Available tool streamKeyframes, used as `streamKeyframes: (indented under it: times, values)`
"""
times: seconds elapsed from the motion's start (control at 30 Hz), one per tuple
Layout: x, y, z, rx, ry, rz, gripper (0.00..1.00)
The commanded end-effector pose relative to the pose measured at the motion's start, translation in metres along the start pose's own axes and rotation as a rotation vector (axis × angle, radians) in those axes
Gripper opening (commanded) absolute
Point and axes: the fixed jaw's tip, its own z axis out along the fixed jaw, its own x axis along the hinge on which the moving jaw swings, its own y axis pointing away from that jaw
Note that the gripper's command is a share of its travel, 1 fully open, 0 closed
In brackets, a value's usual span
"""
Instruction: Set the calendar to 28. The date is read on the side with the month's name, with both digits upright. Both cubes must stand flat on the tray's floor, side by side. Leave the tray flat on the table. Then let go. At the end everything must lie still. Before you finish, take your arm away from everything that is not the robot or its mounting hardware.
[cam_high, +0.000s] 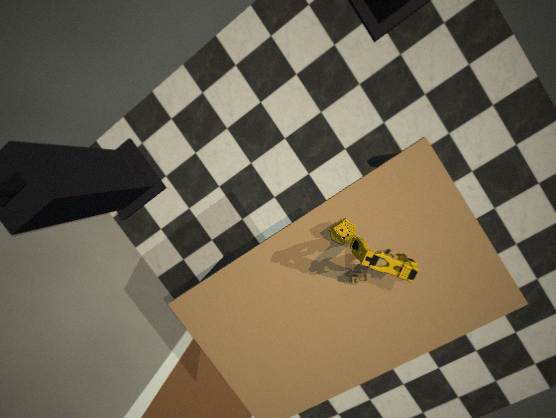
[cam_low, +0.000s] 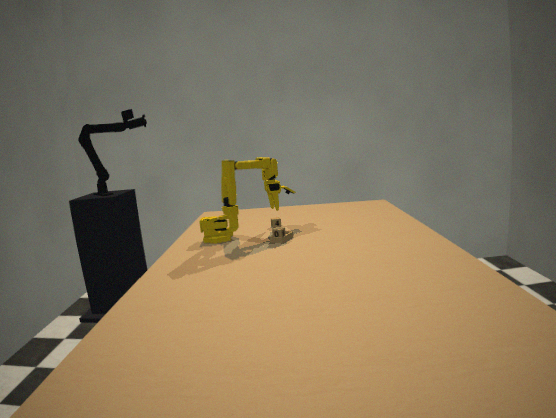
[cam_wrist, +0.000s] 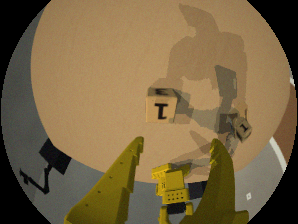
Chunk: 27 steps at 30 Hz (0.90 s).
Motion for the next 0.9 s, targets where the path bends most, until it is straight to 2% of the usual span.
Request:
streamKeyframes:
  times: [0.0, 0.7, 0.87]
  values:
    - [-0.0060, 0.0007, -0.0168, -0.024, -0.067, 0.015, 0.36]
    - [-0.0060, 0.0007, -0.0169, -0.024, -0.068, 0.015, 0.36]
    - [-0.0069, 0.0010, -0.0220, -0.033, -0.095, 0.015, 0.36]
